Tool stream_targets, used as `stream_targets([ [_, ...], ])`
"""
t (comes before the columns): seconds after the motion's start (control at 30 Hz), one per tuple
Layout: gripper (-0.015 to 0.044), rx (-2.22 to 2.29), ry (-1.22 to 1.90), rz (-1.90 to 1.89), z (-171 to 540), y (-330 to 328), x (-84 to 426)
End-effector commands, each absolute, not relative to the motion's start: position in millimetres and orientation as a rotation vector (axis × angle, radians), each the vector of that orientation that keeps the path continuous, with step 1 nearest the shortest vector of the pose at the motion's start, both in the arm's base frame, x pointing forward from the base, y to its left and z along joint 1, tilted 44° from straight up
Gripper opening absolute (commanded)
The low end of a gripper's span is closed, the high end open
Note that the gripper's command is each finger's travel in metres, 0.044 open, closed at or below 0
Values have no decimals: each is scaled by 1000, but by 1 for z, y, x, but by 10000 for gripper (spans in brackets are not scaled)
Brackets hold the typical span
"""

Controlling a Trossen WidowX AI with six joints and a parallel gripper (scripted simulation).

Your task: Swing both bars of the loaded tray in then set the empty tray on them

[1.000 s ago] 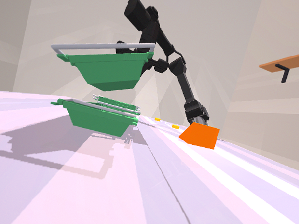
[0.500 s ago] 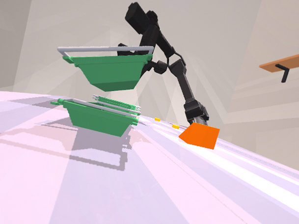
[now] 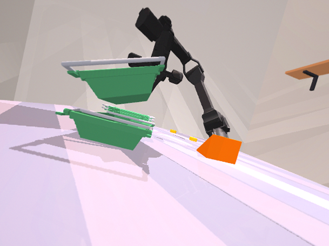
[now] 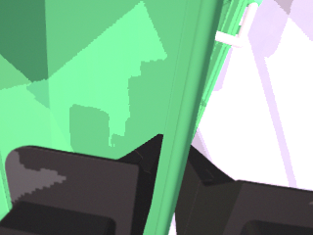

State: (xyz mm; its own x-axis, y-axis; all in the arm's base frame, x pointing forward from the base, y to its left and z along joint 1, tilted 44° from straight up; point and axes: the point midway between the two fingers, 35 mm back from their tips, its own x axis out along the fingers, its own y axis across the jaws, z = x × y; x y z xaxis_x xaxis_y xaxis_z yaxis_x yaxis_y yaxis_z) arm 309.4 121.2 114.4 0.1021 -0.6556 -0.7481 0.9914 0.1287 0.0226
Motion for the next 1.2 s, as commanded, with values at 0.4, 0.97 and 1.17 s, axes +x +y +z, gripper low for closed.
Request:
stream_targets([
  [0.4, 0, 685, 598, -1411, 92, 100, 314],
  [0.97, 0, 696, 580, -1437, 81, 96, 304],
  [1.17, 0, 696, 580, -1437, 79, 95, 302],
])
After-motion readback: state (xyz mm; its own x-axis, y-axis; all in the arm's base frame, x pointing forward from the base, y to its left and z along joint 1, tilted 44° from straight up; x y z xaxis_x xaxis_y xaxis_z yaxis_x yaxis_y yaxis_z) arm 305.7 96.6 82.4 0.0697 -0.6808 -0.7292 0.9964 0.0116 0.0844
